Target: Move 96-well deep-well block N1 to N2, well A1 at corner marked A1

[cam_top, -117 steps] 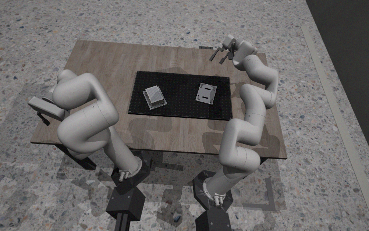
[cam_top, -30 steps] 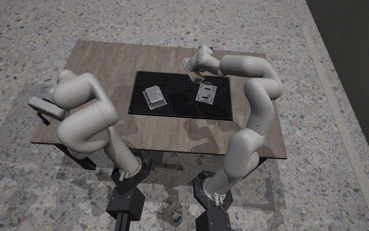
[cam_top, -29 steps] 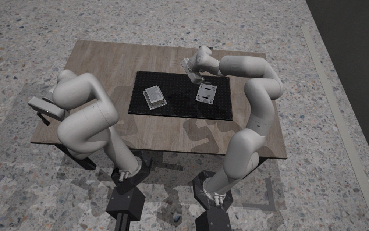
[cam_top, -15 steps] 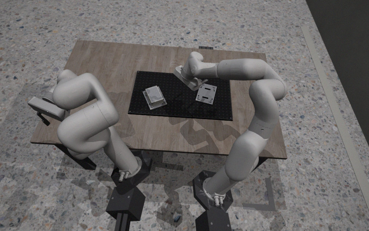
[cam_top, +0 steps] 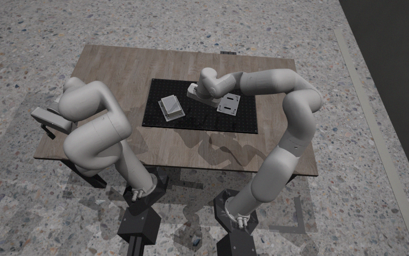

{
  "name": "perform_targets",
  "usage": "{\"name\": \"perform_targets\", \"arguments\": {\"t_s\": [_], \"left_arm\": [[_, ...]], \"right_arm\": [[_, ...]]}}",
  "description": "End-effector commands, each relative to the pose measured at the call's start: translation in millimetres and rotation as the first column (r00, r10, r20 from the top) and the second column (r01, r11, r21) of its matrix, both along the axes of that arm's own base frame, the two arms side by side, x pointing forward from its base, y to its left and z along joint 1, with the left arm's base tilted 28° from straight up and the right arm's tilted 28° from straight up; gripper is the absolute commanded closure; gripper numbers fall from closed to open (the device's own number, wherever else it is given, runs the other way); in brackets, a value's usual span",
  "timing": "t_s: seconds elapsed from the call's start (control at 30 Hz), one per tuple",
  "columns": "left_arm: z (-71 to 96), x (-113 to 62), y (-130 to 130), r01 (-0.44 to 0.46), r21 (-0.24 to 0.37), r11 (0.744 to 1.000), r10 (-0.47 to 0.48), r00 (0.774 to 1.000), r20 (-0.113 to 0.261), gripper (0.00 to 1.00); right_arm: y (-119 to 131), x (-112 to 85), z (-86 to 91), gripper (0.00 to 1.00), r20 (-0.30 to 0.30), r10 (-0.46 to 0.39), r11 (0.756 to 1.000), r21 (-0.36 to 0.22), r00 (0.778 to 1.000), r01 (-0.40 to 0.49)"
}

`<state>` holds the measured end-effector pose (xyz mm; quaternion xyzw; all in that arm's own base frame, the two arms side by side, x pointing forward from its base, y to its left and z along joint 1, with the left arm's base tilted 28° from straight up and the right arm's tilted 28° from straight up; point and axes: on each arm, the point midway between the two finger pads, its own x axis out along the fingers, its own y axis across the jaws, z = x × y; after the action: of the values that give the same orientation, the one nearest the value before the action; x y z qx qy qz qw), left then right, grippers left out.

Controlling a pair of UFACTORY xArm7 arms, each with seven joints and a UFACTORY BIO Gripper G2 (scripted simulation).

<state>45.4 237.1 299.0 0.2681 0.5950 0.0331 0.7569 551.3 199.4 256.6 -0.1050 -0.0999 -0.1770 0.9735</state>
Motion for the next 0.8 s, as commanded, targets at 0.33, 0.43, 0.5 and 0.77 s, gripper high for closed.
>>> {"name": "perform_targets", "arguments": {"t_s": [0.33, 0.43, 0.5, 0.77], "left_arm": [[1.3, 0.3, 0.2, 0.000, 0.002, 1.000, 0.000, 1.000, 0.002, 0.00], [1.3, 0.3, 0.2, 0.000, 0.002, 1.000, 0.000, 1.000, 0.002, 0.00], [1.3, 0.3, 0.2, 0.000, 0.002, 1.000, 0.000, 1.000, 0.002, 0.00], [1.3, 0.3, 0.2, 0.000, 0.002, 1.000, 0.000, 1.000, 0.002, 0.00]], "right_arm": [[49.0, -37.8, -5.7, 0.63, 0.013, 0.304, 0.931, -0.215, 0.953, -0.294], [51.7, -40.2, -6.3, 0.63, 0.013, 0.304, 0.931, -0.215, 0.952, -0.295], [51.7, -40.2, -6.3, 0.63, 0.013, 0.304, 0.931, -0.215, 0.952, -0.295], [55.7, -36.3, -14.5, 0.63, -0.017, 0.360, 0.908, -0.225, 0.933, -0.354]]}}
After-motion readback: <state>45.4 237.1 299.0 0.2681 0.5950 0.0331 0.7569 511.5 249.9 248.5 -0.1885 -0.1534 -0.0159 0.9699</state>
